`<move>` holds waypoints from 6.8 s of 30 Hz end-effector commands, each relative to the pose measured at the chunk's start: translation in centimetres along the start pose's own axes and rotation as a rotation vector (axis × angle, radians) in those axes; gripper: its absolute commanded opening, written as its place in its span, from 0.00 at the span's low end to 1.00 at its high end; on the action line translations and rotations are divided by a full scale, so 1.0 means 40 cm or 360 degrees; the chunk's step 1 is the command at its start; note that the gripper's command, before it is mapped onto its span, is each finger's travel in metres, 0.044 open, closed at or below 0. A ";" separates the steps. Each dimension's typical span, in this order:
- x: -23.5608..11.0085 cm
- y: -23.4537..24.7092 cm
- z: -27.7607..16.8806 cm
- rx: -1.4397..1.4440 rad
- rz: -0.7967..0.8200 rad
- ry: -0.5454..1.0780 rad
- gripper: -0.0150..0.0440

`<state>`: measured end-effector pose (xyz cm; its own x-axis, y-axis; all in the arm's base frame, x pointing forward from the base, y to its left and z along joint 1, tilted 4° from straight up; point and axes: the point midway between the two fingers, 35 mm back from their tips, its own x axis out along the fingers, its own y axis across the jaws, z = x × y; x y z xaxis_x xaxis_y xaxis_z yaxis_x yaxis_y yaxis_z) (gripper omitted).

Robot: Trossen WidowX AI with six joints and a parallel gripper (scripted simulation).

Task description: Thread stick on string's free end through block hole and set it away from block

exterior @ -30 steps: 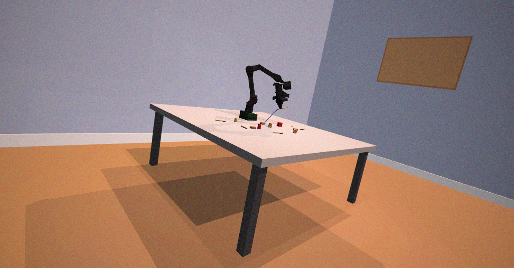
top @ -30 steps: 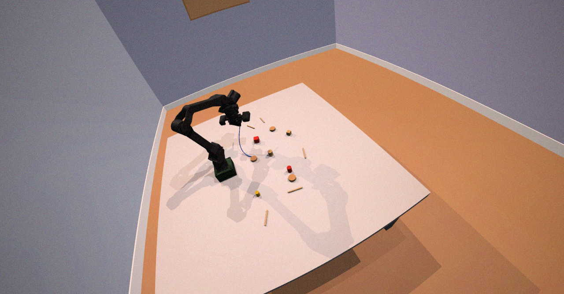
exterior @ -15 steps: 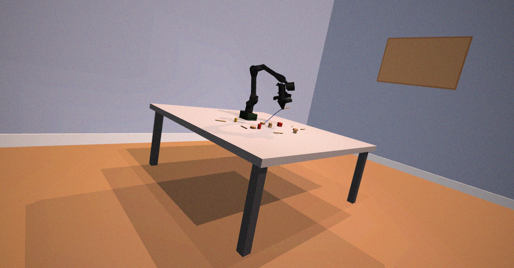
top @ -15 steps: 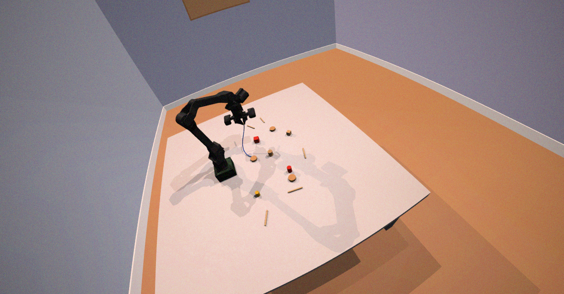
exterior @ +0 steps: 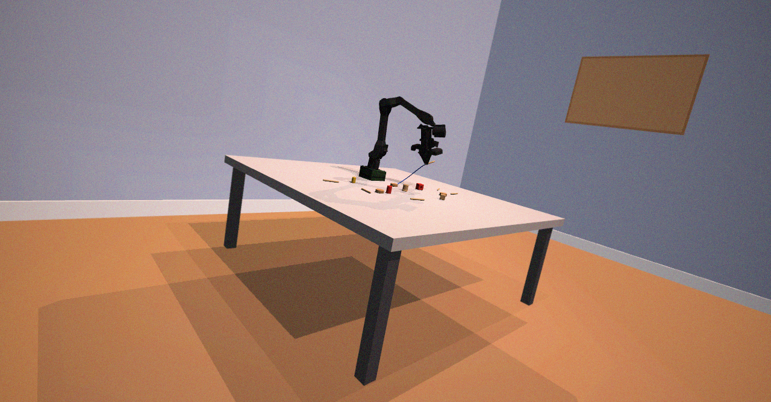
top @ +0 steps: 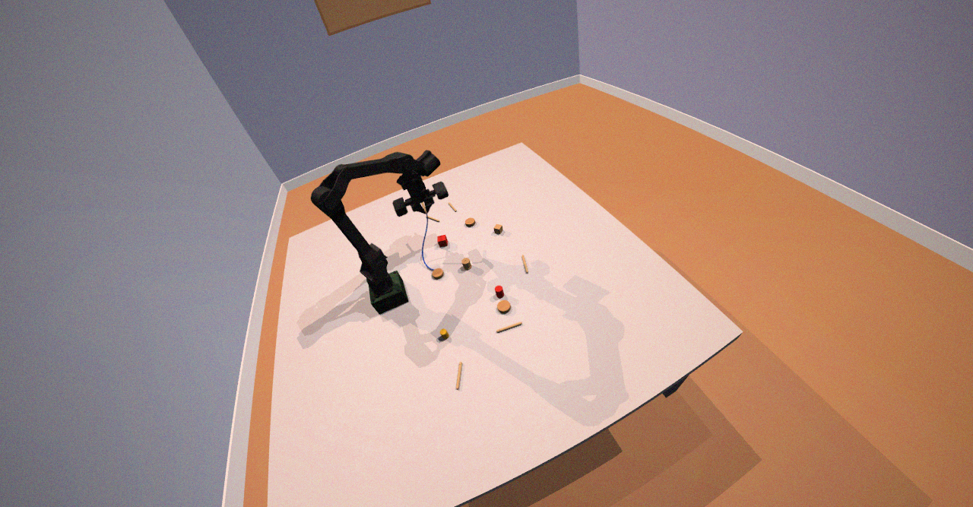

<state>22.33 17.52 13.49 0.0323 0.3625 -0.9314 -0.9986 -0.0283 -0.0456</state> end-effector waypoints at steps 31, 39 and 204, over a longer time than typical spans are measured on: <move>-0.017 -0.138 -0.055 -0.0732 0.0228 -0.0002 0.25; -0.024 -0.169 -0.075 -0.0904 0.0282 0.0007 0.25; 0.104 -0.365 -0.323 -0.2034 0.0300 0.0432 0.25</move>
<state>37.12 7.63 5.56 0.0500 0.0701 -0.9963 -0.2532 -0.9640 -0.0806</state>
